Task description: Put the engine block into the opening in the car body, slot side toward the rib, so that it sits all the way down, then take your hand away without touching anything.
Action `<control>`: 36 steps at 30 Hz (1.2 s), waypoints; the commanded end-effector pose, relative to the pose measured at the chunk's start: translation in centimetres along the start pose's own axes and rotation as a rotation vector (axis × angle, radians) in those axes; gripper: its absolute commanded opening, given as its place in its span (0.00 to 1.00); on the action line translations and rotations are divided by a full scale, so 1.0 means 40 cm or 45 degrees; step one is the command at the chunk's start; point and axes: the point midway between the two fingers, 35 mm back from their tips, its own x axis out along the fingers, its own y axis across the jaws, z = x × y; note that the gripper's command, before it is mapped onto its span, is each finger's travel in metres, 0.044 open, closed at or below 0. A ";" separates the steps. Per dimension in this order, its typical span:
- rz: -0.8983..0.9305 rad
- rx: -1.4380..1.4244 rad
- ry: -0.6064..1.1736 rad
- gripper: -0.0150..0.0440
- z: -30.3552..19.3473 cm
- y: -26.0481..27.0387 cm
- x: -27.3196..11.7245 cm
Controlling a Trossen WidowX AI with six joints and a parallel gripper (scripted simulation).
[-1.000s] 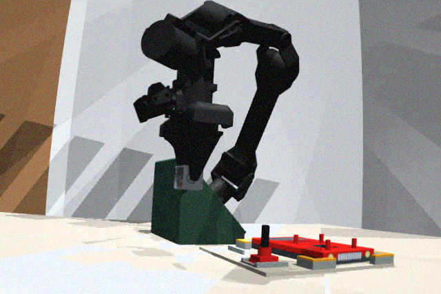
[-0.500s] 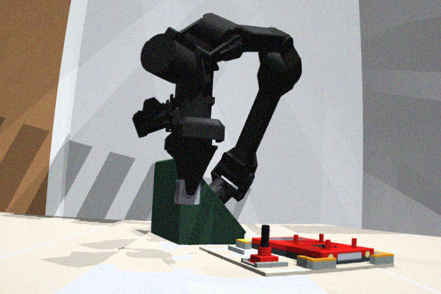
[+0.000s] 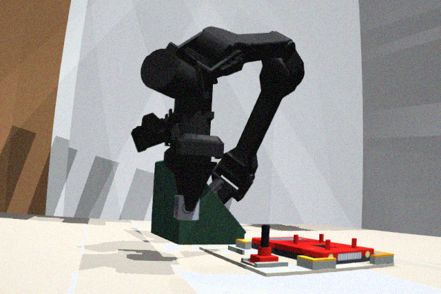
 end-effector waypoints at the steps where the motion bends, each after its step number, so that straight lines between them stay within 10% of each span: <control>1: -0.006 0.007 0.007 0.25 -0.003 -0.002 0.021; 36: -0.006 0.007 0.009 0.25 -0.004 -0.003 0.138</control>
